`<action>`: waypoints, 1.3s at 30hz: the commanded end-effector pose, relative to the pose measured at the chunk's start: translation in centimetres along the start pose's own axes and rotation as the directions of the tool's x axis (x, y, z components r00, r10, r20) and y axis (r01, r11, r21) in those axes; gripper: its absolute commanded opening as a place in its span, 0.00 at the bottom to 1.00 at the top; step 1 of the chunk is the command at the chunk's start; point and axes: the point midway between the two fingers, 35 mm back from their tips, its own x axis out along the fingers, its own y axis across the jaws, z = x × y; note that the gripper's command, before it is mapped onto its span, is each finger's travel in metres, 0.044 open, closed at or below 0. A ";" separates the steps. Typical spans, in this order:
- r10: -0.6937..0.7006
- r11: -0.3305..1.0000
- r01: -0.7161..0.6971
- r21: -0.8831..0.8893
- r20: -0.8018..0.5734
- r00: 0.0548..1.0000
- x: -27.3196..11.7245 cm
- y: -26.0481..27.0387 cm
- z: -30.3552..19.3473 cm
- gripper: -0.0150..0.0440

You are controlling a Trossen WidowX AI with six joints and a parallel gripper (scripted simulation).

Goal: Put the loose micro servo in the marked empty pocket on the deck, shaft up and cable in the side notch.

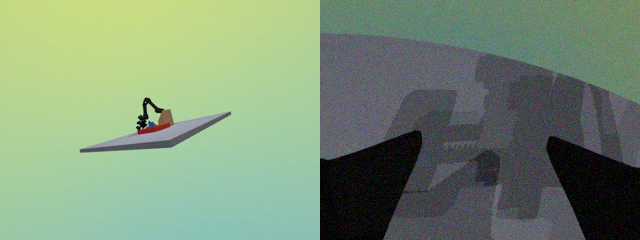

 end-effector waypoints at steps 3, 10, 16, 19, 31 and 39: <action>0.057 0.995 -0.060 -0.074 -0.033 0.998 -0.7 2.5 -0.2 1.00; 0.120 0.981 -0.126 -0.148 -0.049 0.992 -1.5 5.2 -0.2 1.00; 0.167 0.964 -0.178 -0.200 -0.072 0.983 -2.3 7.3 -0.4 1.00; 0.190 0.949 -0.208 -0.237 -0.095 0.977 -2.8 8.4 -0.6 1.00; 0.244 0.885 -0.287 -0.366 -0.161 0.956 -4.1 10.9 -1.3 1.00; 0.267 0.857 -0.319 -0.404 -0.182 0.946 -4.7 11.7 -1.7 1.00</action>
